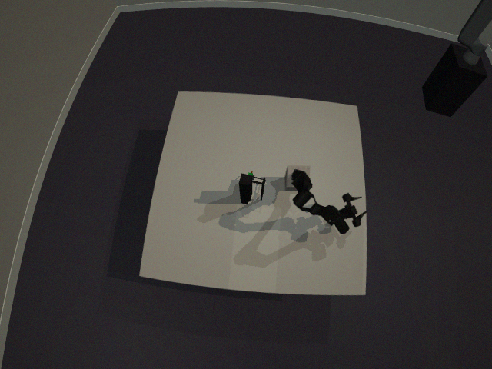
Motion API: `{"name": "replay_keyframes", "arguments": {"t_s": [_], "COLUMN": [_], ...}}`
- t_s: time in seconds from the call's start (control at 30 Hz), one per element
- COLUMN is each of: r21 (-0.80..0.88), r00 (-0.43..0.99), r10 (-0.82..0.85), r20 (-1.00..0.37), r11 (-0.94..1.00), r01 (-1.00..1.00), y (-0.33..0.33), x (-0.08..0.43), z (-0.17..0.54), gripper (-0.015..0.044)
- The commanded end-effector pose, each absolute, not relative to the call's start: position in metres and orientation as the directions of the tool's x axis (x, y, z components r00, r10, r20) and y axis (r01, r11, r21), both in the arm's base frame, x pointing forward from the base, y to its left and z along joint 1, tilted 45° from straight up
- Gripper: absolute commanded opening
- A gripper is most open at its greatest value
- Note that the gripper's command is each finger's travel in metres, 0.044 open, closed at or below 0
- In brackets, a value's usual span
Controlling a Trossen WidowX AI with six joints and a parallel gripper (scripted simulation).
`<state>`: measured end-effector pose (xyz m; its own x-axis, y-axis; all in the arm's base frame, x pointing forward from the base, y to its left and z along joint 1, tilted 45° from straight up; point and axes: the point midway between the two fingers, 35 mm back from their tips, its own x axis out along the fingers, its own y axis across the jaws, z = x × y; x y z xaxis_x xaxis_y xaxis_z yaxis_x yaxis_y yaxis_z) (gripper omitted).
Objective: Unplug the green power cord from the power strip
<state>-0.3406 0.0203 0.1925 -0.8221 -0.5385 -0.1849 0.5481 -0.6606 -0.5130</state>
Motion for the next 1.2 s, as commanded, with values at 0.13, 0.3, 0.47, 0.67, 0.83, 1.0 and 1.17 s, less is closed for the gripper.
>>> {"name": "replay_keyframes", "arguments": {"t_s": [0.13, 0.3, 0.47, 0.67, 0.83, 1.0, 1.17], "r21": [-0.524, -0.471, -0.418, -0.420, -0.421, -0.420, -0.417], "r00": [-0.840, -0.881, -0.931, -0.972, -0.969, -0.934, -0.878], "r10": [-0.506, -0.421, -0.283, -0.066, 0.116, 0.291, 0.437], "r20": [-0.194, -0.217, -0.232, -0.226, -0.218, -0.207, -0.196], "r11": [-0.670, -0.745, -0.835, -0.894, -0.907, -0.889, -0.848], "r01": [0.525, 0.472, 0.357, 0.158, -0.014, -0.184, -0.329], "y": [0.035, 0.072, 0.118, 0.182, 0.231, 0.274, 0.308], "x": [-0.343, -0.343, -0.336, -0.315, -0.289, -0.255, -0.220], "z": [0.191, 0.188, 0.193, 0.210, 0.224, 0.239, 0.252], "gripper": [0.0269, 0.0160, 0.0160, 0.0160, 0.0160, 0.0160, 0.0160]}}
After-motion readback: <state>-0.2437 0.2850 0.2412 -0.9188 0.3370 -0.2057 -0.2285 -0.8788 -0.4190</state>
